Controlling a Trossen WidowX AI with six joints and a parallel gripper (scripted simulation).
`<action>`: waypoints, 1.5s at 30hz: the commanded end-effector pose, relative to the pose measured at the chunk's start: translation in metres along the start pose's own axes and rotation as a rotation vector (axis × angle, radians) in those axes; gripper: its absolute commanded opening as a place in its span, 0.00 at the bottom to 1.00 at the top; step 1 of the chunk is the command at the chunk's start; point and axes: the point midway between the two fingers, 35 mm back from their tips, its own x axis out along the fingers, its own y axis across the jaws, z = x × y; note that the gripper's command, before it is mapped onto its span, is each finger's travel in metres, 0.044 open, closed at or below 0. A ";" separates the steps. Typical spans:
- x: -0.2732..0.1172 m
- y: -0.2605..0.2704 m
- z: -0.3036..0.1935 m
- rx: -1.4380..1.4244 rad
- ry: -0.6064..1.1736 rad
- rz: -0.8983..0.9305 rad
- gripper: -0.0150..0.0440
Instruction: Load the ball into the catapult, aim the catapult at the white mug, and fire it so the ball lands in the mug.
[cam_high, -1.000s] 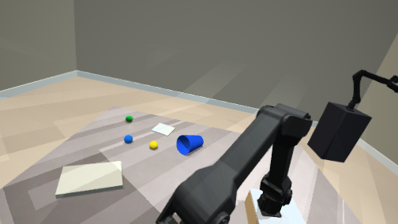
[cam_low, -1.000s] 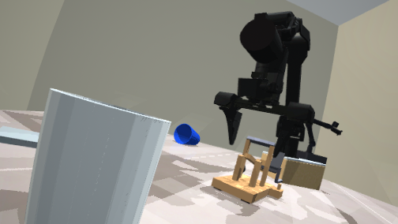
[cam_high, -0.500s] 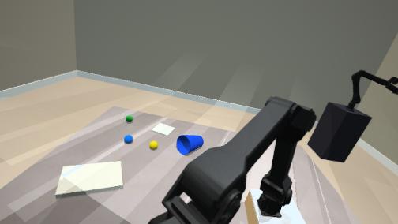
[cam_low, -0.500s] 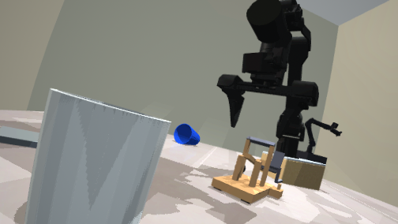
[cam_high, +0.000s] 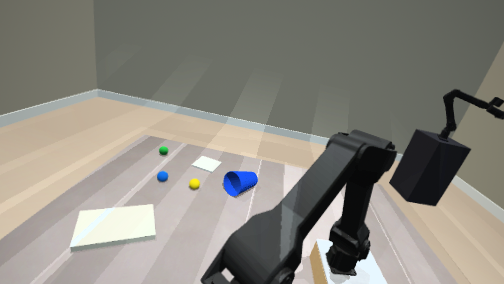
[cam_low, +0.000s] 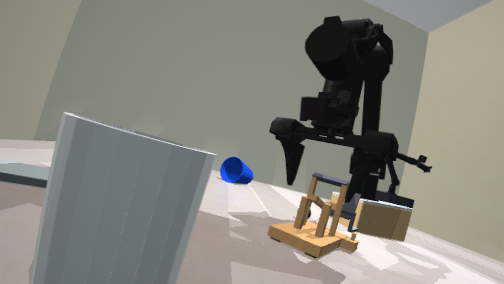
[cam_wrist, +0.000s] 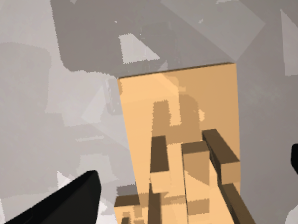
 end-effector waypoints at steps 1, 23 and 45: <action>0.011 -0.001 -0.003 -0.004 0.014 -0.005 1.00; 0.046 -0.001 -0.005 -0.004 0.014 -0.005 1.00; 0.046 0.000 -0.002 0.000 0.007 -0.001 0.47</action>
